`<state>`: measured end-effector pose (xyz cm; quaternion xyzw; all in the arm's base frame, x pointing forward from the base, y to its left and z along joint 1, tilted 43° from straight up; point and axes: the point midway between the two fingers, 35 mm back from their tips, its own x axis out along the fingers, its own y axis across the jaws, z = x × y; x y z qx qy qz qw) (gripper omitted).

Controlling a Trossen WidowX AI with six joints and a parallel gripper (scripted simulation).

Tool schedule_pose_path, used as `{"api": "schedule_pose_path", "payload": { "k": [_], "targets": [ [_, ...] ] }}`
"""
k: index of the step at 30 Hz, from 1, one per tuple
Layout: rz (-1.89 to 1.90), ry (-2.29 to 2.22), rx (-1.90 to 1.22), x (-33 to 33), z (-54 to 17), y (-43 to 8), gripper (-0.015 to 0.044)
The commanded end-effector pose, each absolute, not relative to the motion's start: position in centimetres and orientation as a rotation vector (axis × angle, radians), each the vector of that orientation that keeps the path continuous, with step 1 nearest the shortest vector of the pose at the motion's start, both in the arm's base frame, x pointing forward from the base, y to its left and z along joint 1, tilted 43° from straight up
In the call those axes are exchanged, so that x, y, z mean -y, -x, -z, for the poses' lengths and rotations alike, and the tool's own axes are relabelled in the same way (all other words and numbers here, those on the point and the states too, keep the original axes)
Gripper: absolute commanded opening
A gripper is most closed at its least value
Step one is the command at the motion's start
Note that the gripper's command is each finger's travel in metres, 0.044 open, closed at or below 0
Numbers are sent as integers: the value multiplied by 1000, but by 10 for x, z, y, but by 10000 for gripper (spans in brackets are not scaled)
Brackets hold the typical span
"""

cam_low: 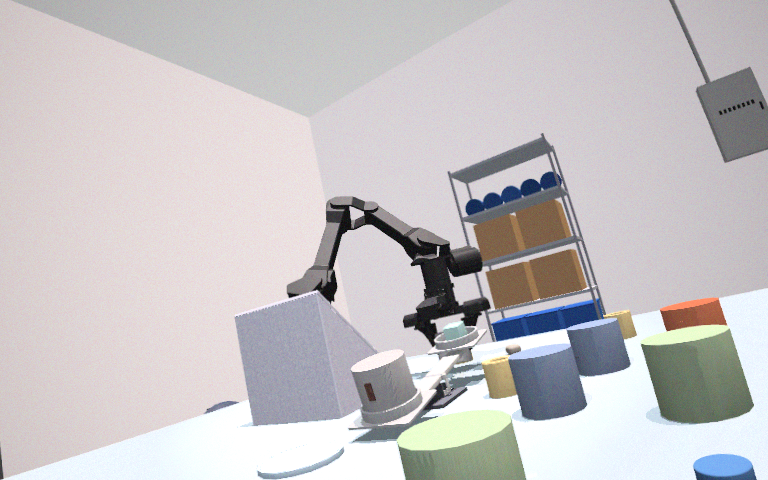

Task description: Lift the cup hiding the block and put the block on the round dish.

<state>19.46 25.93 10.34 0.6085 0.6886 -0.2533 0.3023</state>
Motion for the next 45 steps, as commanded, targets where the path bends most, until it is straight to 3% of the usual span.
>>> {"api": "schedule_pose_path", "payload": {
  "k": [1, 9, 26, 35, 42, 45],
  "targets": [
    [681, -1615, -1820, -263, -97, -195, 0],
    [681, -1616, -1820, -272, -88, -194, 0],
    [676, -1612, -1824, -260, -102, -196, 440],
    [682, -1614, -1818, -230, -132, -199, 440],
    [611, -1697, -1749, -214, -141, -221, 260],
    [556, -1655, -1748, -212, -140, -223, 260]
  ]
}}
